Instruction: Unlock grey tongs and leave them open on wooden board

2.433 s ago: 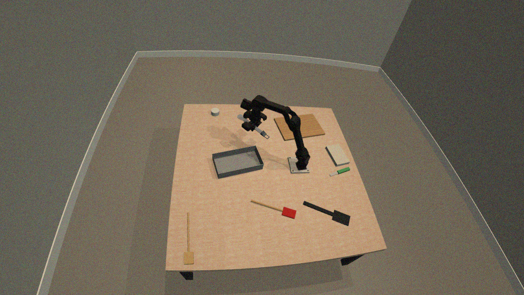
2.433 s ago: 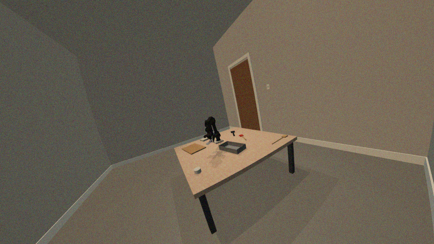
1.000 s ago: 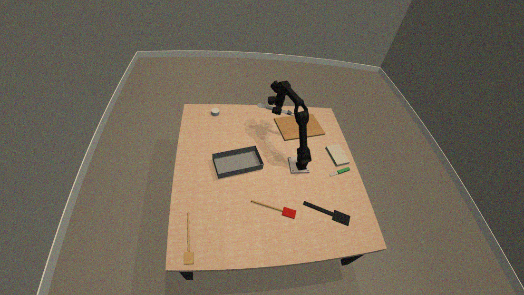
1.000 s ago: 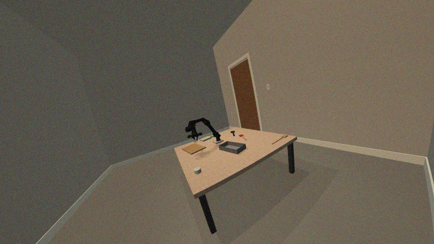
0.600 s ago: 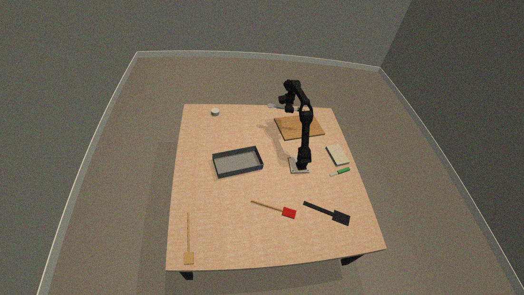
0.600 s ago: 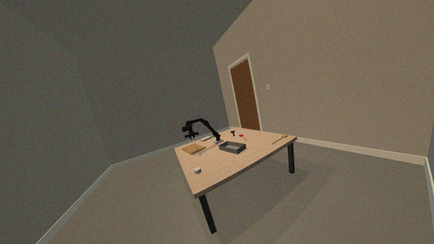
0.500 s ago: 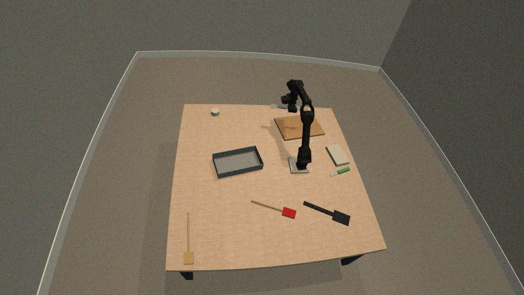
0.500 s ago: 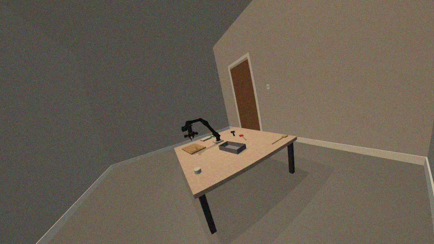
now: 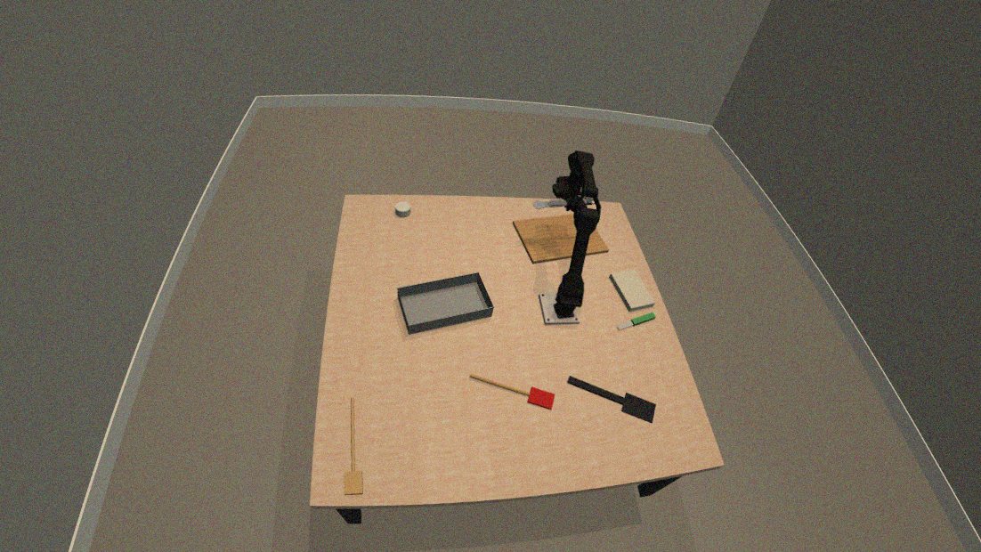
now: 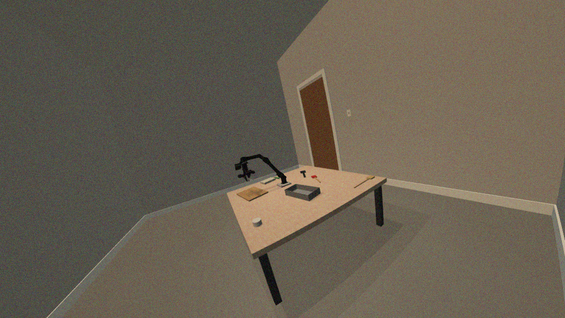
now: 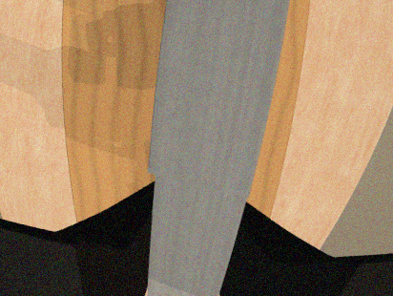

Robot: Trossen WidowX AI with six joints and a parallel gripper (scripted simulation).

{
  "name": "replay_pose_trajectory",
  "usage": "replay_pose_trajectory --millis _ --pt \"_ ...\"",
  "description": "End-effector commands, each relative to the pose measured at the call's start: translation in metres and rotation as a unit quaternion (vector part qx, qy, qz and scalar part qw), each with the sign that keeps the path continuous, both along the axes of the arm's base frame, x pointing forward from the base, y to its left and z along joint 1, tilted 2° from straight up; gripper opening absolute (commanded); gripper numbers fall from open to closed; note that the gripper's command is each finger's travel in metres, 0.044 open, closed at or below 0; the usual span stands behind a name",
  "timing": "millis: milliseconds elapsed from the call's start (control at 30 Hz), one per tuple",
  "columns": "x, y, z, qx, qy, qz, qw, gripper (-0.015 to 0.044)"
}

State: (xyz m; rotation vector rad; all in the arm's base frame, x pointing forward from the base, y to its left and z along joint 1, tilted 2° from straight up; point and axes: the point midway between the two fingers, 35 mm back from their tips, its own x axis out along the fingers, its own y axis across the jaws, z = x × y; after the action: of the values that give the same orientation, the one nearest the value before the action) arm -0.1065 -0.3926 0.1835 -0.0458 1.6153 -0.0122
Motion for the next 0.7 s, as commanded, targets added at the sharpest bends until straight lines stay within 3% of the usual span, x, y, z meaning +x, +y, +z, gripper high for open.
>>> replay_pose_trajectory --millis 0,400,667 --pt "-0.0213 0.0058 0.0015 0.001 0.004 0.03 1.0 -0.015" --pt "-0.0213 0.006 0.0012 0.003 0.006 0.03 1.0 -0.015" --pt "-0.0204 0.01 -0.0071 0.037 0.096 0.019 0.994 -0.015"
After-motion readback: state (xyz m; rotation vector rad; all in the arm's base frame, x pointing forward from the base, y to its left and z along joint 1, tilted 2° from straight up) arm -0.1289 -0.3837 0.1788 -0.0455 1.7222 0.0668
